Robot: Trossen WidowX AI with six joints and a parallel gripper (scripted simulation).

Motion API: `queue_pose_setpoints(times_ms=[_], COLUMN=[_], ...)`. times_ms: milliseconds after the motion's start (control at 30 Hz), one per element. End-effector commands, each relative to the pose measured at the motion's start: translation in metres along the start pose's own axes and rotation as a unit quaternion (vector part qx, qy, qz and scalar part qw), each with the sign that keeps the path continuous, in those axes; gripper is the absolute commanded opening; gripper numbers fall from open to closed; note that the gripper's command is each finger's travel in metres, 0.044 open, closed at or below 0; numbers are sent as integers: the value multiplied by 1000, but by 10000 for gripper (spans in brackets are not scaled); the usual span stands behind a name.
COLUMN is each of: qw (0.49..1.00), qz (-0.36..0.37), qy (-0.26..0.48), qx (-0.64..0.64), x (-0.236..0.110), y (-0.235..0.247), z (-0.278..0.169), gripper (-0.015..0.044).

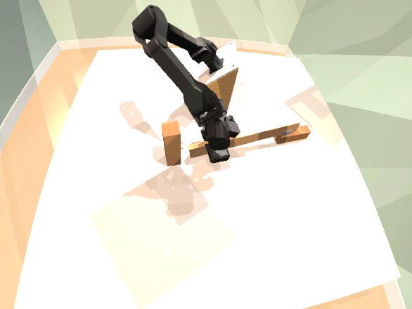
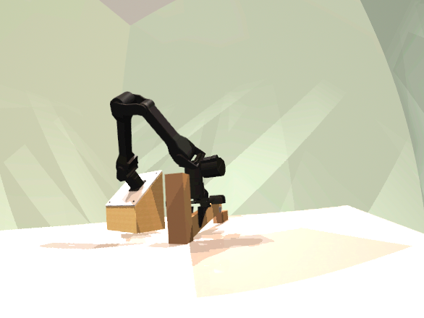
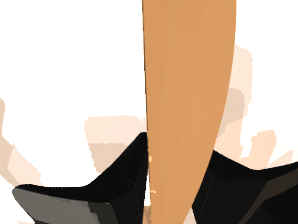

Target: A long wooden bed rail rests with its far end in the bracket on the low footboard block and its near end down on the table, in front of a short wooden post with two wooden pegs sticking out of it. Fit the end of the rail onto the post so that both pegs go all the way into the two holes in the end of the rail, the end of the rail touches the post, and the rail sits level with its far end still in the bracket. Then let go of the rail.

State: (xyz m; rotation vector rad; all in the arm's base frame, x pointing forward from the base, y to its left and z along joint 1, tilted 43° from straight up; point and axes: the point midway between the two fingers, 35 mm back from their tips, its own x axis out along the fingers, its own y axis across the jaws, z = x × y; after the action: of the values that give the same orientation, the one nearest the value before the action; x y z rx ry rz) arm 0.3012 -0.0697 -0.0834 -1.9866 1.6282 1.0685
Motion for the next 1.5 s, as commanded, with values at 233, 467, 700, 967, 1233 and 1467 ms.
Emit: queue_pose_setpoints(times_ms=[233, 467, 700, 967, 1233, 1467], qw=[1000, 1000, 1000, 1000, 1000, 1000], qz=[0, 0, 0, 0, 0, 0], qy=[2, 2, 2, 2, 2, 2], qx=[-1, -1, -1, -1, -1, -1], x=[0, -1, -5, -9, -13, -16], y=[0, 0, 0, -1, -1, -1], z=[-1, 0, 0, 0, 0, 0], gripper=[0, 0, 0, 0, 0, 0])
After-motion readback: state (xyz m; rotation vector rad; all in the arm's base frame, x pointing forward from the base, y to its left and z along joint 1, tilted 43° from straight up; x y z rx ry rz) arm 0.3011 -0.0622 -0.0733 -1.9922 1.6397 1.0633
